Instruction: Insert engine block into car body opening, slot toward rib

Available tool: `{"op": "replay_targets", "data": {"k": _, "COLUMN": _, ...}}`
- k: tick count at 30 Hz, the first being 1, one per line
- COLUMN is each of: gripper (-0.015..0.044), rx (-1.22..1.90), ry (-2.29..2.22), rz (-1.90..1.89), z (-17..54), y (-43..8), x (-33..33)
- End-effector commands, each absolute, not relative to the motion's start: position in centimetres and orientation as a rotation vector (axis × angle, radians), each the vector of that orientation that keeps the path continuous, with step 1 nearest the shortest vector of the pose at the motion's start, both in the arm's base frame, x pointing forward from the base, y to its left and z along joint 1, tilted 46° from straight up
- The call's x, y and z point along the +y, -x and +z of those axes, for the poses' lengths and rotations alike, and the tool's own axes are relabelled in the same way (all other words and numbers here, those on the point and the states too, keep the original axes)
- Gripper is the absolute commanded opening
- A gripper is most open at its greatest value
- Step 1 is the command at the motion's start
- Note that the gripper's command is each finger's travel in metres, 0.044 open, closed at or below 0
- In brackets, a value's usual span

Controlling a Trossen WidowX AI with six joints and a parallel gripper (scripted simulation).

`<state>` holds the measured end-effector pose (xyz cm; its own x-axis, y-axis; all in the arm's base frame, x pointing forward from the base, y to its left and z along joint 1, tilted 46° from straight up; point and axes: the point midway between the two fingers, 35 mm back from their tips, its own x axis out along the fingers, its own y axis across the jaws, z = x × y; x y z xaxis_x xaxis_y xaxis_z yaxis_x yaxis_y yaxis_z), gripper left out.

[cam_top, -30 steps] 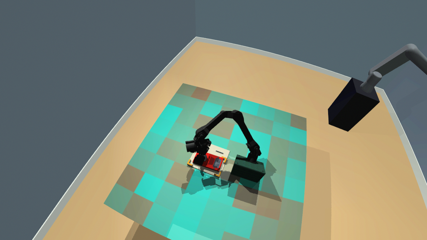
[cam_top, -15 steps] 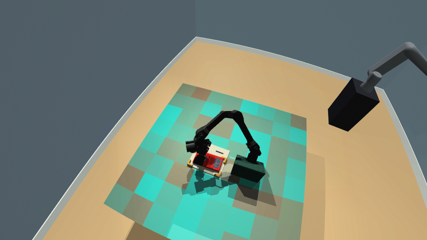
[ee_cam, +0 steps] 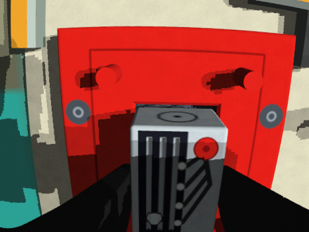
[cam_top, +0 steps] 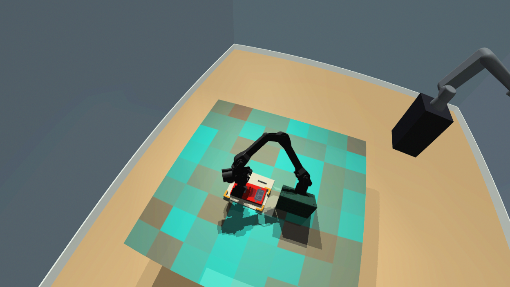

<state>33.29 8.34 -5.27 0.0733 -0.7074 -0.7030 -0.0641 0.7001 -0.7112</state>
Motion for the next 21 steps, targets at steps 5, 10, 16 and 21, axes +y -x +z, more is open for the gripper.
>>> {"op": "replay_targets", "data": {"k": 5, "gripper": 0.0316, "rx": 1.436, "ry": 0.684, "rz": -0.544, "z": -5.26, "y": -33.29, "x": 8.35}}
{"op": "replay_targets", "data": {"k": 10, "gripper": 0.0440, "rx": 1.436, "ry": 0.684, "rz": -0.544, "z": -5.26, "y": -33.29, "x": 8.35}}
{"op": "replay_targets", "data": {"k": 16, "gripper": 0.0440, "rx": 1.436, "ry": 0.684, "rz": -0.544, "z": -5.26, "y": -33.29, "x": 8.35}}
{"op": "replay_targets", "data": {"k": 21, "gripper": 0.0440, "rx": 1.436, "ry": 0.684, "rz": -0.544, "z": -5.26, "y": -33.29, "x": 8.35}}
